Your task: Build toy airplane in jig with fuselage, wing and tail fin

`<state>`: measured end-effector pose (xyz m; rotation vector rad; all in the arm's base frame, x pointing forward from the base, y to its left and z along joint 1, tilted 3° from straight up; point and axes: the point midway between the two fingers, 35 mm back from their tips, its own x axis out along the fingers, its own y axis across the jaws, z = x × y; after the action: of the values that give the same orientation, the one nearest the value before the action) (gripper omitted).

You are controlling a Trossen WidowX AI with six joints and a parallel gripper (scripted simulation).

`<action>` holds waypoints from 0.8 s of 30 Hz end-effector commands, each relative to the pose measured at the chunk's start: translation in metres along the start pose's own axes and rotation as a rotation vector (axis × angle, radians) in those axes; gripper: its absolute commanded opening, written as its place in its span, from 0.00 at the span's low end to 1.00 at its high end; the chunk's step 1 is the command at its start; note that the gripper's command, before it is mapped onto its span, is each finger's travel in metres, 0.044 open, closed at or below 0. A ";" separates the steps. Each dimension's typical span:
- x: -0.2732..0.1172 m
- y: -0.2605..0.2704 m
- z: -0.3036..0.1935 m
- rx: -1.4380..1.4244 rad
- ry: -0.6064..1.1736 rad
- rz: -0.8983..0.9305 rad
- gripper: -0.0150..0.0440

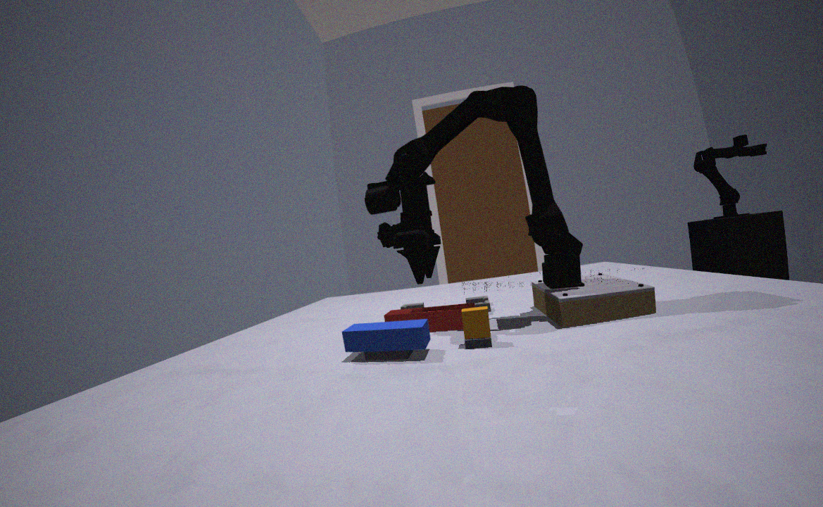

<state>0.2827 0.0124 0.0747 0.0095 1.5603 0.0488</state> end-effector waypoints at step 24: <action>0.046 0.028 -0.007 0.006 0.019 0.005 1.00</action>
<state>0.2787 0.0420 0.0361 0.0140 1.5690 0.0528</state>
